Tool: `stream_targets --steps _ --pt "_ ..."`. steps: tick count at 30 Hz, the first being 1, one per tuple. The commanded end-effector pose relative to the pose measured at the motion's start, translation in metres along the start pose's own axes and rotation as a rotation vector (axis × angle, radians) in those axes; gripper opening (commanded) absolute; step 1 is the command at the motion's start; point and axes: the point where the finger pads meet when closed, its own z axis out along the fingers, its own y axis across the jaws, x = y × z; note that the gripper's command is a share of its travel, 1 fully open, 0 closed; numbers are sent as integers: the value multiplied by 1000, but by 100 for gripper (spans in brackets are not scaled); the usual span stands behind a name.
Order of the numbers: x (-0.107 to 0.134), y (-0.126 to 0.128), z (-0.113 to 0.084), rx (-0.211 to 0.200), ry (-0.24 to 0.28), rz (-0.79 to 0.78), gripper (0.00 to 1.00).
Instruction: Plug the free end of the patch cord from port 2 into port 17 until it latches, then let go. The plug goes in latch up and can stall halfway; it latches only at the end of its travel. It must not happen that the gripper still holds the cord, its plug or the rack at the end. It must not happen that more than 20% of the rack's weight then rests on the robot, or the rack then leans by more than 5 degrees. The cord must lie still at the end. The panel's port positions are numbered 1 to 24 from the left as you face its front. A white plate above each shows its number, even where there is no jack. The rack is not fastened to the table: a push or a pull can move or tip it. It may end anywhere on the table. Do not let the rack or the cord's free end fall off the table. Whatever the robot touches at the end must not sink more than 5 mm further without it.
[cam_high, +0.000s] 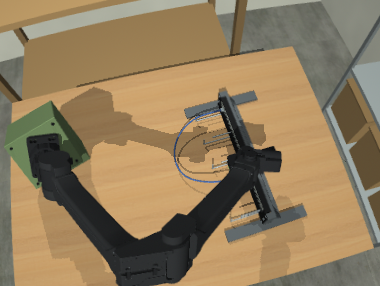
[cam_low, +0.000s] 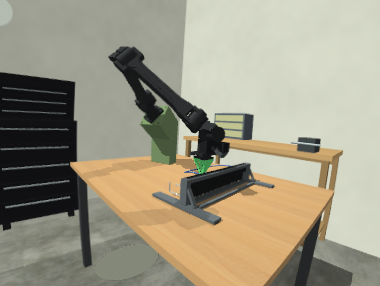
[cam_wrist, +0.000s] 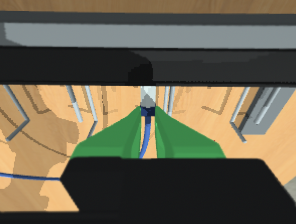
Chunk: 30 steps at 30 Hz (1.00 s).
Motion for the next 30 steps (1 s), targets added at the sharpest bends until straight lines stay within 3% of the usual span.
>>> stream_targets --steps 1,30 --pt "-14 -7 -19 3 -41 -1 0" --pt "-12 -2 -4 3 -21 -3 0"
